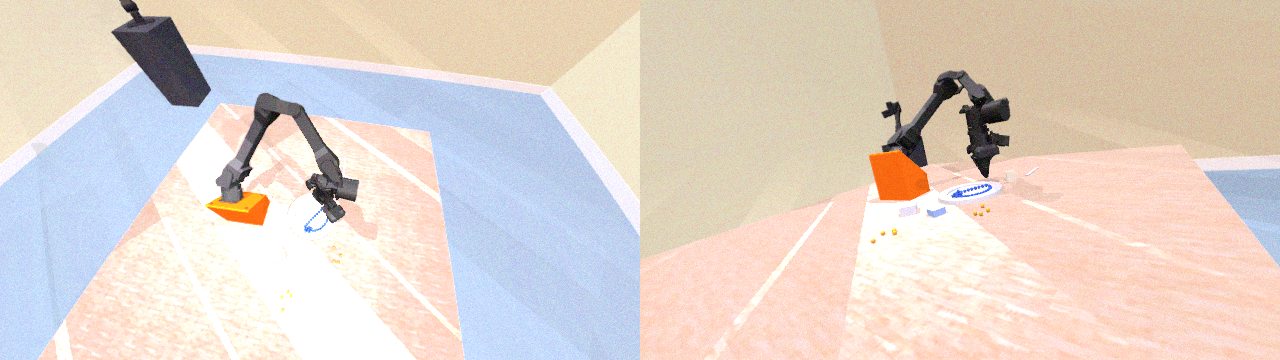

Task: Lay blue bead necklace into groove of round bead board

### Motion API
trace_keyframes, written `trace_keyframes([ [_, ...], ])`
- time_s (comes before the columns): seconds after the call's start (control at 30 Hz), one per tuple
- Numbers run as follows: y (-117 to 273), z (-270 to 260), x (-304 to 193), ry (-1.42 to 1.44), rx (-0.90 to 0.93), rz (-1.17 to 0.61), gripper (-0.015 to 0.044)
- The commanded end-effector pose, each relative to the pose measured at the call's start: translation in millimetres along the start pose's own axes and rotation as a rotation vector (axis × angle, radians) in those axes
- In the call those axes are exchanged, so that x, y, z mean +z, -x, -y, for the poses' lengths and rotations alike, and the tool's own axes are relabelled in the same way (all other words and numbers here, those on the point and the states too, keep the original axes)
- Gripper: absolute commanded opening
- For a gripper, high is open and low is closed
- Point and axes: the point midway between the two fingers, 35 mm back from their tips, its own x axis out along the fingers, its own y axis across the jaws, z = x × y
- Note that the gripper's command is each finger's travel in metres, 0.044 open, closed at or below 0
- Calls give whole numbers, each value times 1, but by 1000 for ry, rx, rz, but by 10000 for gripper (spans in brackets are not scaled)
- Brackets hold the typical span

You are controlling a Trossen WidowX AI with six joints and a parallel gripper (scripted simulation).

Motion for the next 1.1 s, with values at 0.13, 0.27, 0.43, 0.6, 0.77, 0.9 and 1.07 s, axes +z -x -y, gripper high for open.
trace_keyframes([
  [0.13,-13,0,-1,-7,3,-3,120],
  [0.27,-19,-1,-2,-8,4,-4,120],
  [0.43,-28,-1,-3,-9,5,-5,120],
  [0.6,-30,-2,-3,-10,5,-5,120],
  [0.77,-28,-1,-1,-1,1,-5,41],
  [0.9,-28,-1,-1,-1,1,-5,0],
  [1.07,-28,-1,-1,-1,1,-5,0],
])
